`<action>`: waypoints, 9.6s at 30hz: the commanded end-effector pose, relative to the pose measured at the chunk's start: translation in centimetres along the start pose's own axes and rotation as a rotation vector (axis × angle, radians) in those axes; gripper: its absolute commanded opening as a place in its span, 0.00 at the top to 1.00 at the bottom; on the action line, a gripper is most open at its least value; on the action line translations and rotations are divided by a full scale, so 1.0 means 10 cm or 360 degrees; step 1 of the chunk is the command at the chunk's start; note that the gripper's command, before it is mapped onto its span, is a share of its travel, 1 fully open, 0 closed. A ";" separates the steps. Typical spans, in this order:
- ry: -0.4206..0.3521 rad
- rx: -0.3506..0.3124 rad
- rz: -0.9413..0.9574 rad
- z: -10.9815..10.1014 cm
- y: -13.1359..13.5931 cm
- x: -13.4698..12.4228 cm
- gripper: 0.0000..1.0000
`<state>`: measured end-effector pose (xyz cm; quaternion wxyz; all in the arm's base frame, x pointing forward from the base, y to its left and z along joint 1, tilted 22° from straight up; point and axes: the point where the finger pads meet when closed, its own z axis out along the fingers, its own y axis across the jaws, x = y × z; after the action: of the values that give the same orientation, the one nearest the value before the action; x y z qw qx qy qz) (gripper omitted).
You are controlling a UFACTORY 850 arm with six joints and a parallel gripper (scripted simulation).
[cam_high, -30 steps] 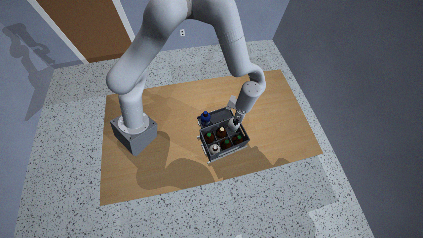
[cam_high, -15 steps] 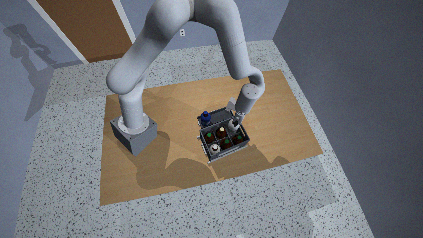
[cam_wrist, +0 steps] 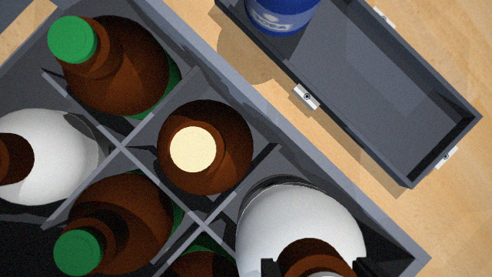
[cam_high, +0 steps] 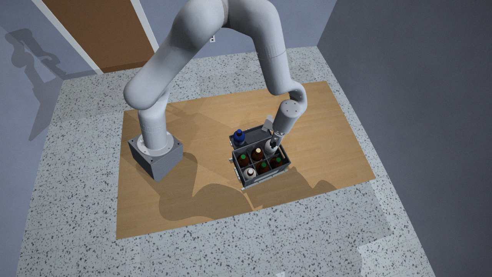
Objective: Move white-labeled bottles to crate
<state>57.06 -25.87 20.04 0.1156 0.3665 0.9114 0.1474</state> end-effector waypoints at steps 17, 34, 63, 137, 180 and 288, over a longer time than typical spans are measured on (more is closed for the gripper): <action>-0.0004 -0.0001 -0.0001 0.17 0.00 -0.01 1.00; -0.0004 -0.0001 -0.0001 0.29 0.00 -0.01 1.00; -0.0004 -0.0001 -0.0001 0.40 0.00 -0.01 1.00; -0.0004 -0.0001 -0.0001 0.47 0.00 -0.01 1.00; -0.0004 -0.0001 -0.0001 0.62 0.00 -0.02 1.00; -0.0004 -0.0001 -0.0001 0.10 0.00 -0.01 0.34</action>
<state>57.70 -25.54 18.22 0.1158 0.3665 0.9113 0.1474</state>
